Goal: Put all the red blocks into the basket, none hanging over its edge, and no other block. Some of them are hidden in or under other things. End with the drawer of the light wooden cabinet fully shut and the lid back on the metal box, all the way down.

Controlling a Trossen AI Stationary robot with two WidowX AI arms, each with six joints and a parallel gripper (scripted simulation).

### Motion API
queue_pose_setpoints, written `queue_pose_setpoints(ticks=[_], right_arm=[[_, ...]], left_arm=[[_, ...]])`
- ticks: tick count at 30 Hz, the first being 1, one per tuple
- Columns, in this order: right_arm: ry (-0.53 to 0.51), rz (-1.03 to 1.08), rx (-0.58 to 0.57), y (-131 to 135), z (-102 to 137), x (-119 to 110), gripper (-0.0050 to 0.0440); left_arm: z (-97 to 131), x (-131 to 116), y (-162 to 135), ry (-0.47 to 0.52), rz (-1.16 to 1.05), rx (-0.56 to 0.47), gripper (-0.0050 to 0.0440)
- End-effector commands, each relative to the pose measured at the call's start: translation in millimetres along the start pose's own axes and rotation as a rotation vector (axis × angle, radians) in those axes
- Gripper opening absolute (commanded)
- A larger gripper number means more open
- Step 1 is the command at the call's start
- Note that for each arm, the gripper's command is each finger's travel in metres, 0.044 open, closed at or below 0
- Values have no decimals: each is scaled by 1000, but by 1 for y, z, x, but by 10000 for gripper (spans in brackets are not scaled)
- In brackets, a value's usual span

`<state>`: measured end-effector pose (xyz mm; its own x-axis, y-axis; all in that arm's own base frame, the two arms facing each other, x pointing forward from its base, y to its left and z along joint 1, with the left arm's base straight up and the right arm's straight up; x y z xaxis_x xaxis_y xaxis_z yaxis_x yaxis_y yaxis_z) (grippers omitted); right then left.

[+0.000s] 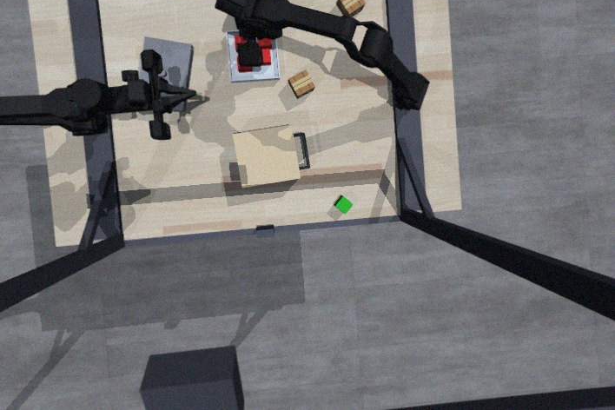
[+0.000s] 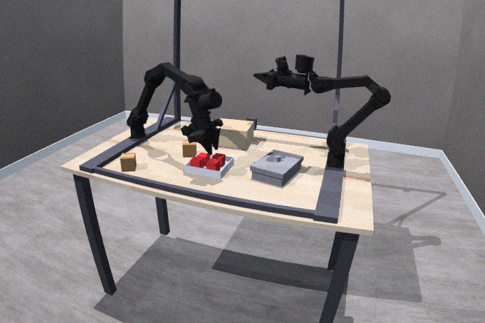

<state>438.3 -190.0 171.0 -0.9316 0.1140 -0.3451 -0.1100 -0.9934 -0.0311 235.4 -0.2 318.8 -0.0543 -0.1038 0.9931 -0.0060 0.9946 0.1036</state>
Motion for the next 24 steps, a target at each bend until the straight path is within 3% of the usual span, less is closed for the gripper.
queue_pose_setpoints(ticks=[1,24], right_arm=[[46,12,8,1,16,-9,247],[61,14,12,0,22,-10,247]], left_arm=[[1,13,0,-37,-5,-5,-50],[1,13,0,-37,-5,-5,-50]])
Point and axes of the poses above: on each arm, the point midway between the two fingers, 35 mm back from their tips, its own z axis back along the fingers, its own y axis across the jaws, x = y × z, the point moved 8 cm from there along z, back along the fingers, and after that the axes turned 6 degrees about -z, right-handed, at the moved point
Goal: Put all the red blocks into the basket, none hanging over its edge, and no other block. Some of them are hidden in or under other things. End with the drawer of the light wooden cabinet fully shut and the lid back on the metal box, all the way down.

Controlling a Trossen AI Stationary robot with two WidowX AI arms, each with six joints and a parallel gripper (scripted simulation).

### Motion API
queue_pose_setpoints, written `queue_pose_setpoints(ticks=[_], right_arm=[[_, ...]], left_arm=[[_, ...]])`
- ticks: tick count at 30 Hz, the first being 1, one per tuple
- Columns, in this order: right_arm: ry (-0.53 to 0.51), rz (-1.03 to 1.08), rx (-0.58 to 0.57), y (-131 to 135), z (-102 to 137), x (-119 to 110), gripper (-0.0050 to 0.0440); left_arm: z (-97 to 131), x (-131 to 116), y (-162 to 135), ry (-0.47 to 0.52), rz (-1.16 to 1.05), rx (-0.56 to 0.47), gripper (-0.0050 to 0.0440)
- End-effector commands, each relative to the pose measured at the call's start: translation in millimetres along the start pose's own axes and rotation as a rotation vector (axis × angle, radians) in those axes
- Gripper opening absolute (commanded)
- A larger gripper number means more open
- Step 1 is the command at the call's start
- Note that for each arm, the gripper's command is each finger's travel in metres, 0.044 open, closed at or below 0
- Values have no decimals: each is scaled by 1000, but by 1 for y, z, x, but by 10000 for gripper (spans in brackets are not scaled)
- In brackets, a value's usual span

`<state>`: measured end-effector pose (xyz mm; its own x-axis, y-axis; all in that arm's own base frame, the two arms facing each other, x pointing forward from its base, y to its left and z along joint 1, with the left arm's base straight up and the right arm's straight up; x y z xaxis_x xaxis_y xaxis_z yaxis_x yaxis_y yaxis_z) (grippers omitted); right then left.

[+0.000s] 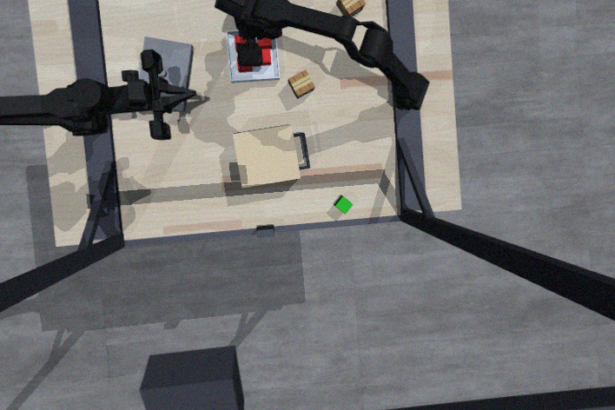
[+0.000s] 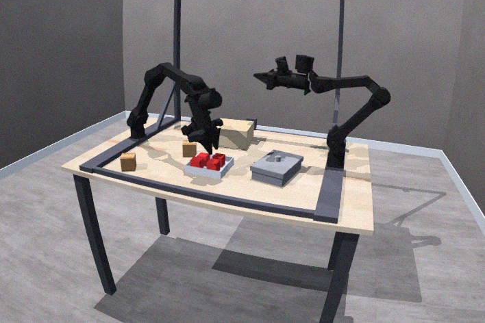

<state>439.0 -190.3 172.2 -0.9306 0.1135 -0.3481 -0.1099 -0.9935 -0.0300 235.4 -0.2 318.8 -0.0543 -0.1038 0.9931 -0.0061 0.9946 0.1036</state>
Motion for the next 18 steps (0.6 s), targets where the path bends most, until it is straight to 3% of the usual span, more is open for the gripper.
queue_pose_setpoints(ticks=[1,5,18], right_arm=[[61,54,16,-6,25,-5,247],[83,124,27,-11,30,-5,247],[285,696,157,-51,80,-2,247]], left_arm=[[1,13,0,-36,-5,-5,-50],[1,13,0,-35,-5,-5,-50],[1,13,1,-34,-6,-4,-50]])
Point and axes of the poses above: on each arm, the point midway between the two fingers, 35 mm back from their tips, its own z axis back along the fingers, its own y axis across the jaws, x = y × z, the point moved 8 cm from there along z, back along the fingers, and after that the axes turned 6 degrees about -z, right-handed, at the moved point
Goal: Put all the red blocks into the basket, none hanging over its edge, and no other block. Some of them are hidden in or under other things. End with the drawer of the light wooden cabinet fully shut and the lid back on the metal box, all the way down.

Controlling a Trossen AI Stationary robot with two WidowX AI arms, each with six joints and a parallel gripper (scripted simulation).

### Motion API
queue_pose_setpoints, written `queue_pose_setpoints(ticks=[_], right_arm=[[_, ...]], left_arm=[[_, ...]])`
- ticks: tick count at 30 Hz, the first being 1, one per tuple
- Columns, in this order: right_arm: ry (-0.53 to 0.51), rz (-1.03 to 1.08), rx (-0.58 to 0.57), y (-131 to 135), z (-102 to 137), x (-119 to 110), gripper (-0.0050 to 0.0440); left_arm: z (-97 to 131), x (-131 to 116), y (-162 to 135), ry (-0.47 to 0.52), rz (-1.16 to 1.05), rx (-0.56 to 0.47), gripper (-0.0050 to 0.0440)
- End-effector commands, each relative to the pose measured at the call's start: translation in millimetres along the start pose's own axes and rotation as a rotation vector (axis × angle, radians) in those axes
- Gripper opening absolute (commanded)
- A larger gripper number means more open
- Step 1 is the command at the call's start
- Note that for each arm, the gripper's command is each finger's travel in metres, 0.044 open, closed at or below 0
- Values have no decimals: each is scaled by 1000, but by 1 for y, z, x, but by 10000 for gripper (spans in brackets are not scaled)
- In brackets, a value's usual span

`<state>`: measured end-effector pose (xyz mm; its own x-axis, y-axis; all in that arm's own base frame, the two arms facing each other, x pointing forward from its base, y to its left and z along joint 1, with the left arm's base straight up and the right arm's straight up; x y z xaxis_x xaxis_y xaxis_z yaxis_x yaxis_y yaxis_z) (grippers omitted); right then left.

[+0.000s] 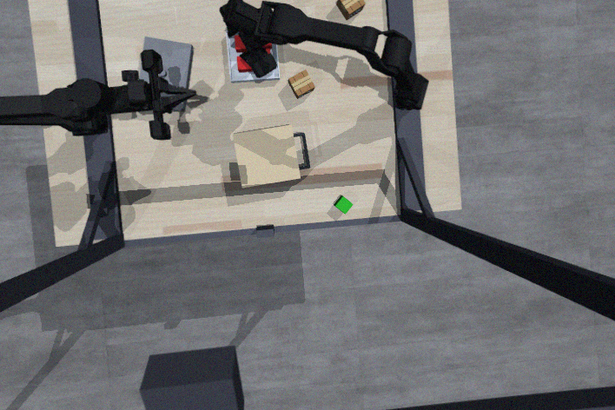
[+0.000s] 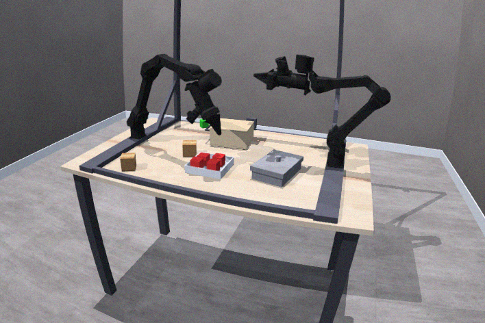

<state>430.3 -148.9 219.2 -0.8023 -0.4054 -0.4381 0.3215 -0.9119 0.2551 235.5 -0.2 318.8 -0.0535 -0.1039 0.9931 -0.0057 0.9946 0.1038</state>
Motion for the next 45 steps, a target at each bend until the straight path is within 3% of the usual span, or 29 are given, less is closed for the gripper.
queue_pose_setpoints(ticks=[1,7,19,24,36,40,45], right_arm=[[115,216,105,-7,36,-9,247],[139,300,130,-13,44,-11,247],[233,814,332,-50,88,-17,247],[242,855,351,-53,92,-18,247],[255,1327,614,-89,131,-10,247],[259,1340,623,-90,133,-10,247],[229,1530,747,-106,146,-2,247]], left_arm=[[1,12,1,-35,-6,-3,-50],[1,12,1,-35,-6,-3,-50],[1,12,1,-32,-6,0,-50],[0,12,2,-33,-6,1,-50],[1,12,2,-31,-6,1,-50],[0,12,2,-32,-6,2,-50],[1,12,2,-32,-7,3,-50]])
Point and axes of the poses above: on each arm, the point midway between the two fingers, 35 mm back from their tips, its own z axis back along the fingers, its own y axis across the jaws, x = y × z, the point moved 8 cm from there along z, back along the fingers, and after that the axes turned 6 degrees about -z, right-handed, at the moved point
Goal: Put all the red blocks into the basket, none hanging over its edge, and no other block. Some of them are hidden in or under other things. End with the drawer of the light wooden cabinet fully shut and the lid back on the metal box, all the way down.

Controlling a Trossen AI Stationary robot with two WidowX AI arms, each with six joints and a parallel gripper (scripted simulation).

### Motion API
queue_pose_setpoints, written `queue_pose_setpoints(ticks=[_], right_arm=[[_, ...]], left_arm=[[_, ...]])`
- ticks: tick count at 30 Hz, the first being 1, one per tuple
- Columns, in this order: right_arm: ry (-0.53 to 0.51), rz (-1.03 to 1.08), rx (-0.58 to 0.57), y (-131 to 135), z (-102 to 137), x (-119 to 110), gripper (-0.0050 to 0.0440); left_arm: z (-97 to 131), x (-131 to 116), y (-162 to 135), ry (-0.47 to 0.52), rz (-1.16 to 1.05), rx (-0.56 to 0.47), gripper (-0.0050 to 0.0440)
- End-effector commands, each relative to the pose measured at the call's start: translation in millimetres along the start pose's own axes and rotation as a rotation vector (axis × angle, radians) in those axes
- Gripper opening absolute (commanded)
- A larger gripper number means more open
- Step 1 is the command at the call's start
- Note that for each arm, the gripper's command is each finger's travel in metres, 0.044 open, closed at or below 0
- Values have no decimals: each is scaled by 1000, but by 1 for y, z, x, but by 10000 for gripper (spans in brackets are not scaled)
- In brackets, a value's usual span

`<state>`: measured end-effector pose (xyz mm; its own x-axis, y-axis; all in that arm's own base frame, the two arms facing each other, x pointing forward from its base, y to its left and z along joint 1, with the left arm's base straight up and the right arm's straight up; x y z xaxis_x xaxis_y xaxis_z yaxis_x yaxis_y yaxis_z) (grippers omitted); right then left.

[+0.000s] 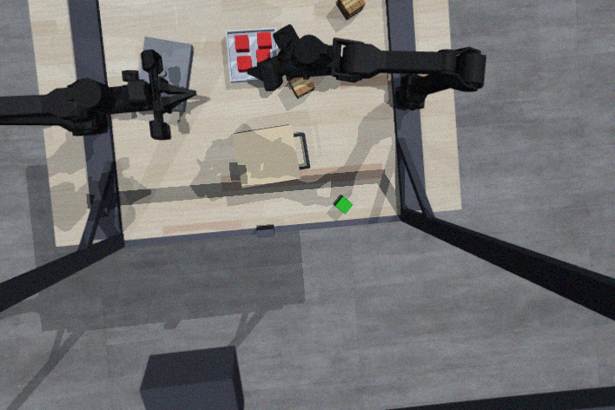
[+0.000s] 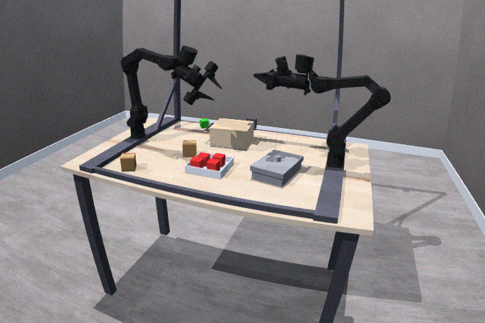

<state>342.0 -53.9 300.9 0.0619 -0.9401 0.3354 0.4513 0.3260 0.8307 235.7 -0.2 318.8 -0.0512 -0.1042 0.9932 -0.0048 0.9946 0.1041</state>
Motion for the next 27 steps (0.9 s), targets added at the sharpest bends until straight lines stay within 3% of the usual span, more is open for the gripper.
queue_pose_setpoints(ticks=[1,8,13,27], right_arm=[[-41,196,137,11,28,-8,247],[-105,451,242,9,54,-21,247],[-114,490,262,9,58,-23,247],[-305,932,404,-6,100,-44,247]], left_arm=[[1,12,2,-35,-6,3,-50],[1,12,2,-33,-6,4,-50],[1,13,2,-35,-6,4,-50],[1,12,3,-33,-6,5,-50]])
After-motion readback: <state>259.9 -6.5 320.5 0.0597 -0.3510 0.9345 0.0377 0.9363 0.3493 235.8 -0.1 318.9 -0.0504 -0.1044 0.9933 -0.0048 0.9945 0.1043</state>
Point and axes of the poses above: on each arm, the point midway between the two fingers, 35 mm back from their tips, its own z axis back along the fingers, its own y axis across the jaws, x = y × z, the point moved 8 cm from there along z, back along the fingers, and after that the axes turned 6 degrees about -z, right-handed, at the moved point
